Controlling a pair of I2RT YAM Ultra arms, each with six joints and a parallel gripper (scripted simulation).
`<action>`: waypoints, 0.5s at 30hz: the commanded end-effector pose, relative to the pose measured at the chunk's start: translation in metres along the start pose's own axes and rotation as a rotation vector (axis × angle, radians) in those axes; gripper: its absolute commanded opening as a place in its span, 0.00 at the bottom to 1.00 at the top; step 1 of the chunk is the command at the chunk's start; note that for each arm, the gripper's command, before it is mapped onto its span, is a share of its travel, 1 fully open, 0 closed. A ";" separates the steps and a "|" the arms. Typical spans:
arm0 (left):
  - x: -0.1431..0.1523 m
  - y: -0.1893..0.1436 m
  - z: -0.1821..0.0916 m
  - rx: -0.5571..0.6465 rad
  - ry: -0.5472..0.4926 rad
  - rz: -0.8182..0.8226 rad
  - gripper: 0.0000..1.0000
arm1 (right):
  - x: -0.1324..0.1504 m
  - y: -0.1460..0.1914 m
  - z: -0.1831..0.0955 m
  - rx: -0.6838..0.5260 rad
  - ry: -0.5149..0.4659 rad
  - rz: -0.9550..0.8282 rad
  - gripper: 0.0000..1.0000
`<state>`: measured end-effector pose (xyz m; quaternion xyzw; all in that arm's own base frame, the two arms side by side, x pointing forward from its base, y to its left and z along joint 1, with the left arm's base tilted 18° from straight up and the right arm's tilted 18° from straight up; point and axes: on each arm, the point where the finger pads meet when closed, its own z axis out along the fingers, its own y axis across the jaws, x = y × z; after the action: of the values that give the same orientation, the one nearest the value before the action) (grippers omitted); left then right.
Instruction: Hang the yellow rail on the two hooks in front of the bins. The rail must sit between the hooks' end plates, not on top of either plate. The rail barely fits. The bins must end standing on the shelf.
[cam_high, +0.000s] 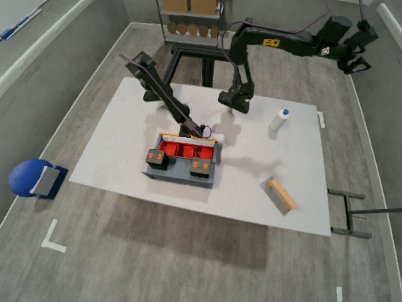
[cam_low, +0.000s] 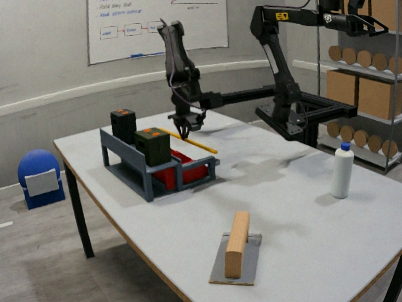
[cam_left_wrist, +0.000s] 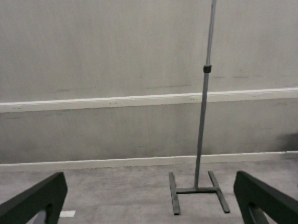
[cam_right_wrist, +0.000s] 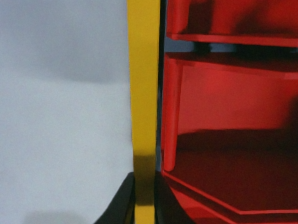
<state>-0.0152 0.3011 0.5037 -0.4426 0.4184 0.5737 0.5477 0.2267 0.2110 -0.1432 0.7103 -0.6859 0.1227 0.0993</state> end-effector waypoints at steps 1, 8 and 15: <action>-0.017 0.003 -0.009 -0.006 -0.052 0.007 1.00 | -0.013 -0.009 -0.012 0.026 -0.051 0.018 0.00; -0.017 0.003 -0.009 -0.006 -0.052 0.007 1.00 | -0.009 -0.005 -0.004 0.013 -0.036 0.017 0.00; -0.017 0.003 -0.009 -0.006 -0.052 0.007 1.00 | -0.007 -0.003 -0.005 0.014 -0.036 0.013 0.00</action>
<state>-0.0152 0.3011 0.5037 -0.4426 0.4184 0.5737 0.5477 0.2275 0.2110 -0.1449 0.7097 -0.6868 0.1225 0.0980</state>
